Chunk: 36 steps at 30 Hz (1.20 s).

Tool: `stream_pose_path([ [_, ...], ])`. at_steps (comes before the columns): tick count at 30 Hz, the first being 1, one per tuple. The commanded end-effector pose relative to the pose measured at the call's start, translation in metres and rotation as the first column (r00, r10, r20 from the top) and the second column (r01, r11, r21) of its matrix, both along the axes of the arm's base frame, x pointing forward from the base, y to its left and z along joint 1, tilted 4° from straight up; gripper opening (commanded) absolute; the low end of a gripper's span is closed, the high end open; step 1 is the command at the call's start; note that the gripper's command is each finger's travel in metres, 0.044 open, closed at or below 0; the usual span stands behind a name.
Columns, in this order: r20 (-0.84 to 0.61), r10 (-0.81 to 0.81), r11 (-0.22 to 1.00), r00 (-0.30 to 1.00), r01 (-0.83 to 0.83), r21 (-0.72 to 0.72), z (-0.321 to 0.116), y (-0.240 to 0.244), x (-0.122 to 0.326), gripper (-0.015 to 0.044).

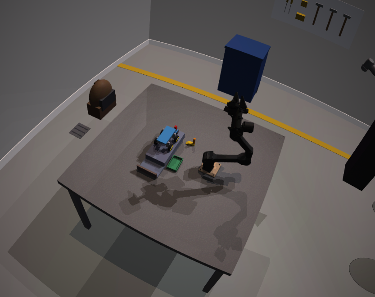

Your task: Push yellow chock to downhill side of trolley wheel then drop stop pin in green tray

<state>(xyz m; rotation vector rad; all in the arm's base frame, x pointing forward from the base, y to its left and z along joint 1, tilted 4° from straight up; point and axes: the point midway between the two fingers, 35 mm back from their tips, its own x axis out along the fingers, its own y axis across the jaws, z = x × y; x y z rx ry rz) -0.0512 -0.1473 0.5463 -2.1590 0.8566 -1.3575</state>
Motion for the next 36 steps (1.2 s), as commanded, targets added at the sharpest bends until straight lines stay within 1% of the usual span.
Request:
stream_pose_path([
  [1,-0.013,-0.008,1.000,1.000,0.008,-0.009,0.001,0.001,0.002,0.0374],
  [2,-0.051,-0.031,0.999,0.998,0.029,-0.036,0.003,0.006,0.007,0.0348],
  [4,-0.184,-0.124,0.985,0.975,0.098,-0.140,0.010,0.021,0.029,0.0295],
  [6,-0.315,-0.232,0.953,0.920,0.151,-0.261,0.015,0.035,0.055,0.0243],
  [8,-0.424,-0.342,0.907,0.838,0.177,-0.382,0.017,0.047,0.082,0.0190],
  [11,-0.541,-0.501,0.817,0.675,0.163,-0.553,0.012,0.061,0.125,0.0190],
  [14,-0.598,-0.639,0.716,0.484,0.087,-0.693,0.000,0.070,0.167,0.0190],
  [17,-0.597,-0.750,0.613,0.283,-0.040,-0.789,-0.019,0.072,0.208,0.0190],
  [20,-0.544,-0.833,0.519,0.095,-0.203,-0.830,-0.044,0.070,0.245,0.0190],
  [24,-0.417,-0.903,0.418,-0.107,-0.448,-0.791,-0.087,0.060,0.286,0.0190],
  [28,-0.259,-0.938,0.345,-0.230,-0.680,-0.647,-0.137,0.045,0.315,0.0190],
  [32,-0.113,-0.955,0.297,-0.275,-0.855,-0.426,-0.190,0.027,0.330,0.0190],
  [36,-0.015,-0.969,0.245,-0.246,-0.957,-0.155,-0.243,0.012,0.332,0.0190],
])
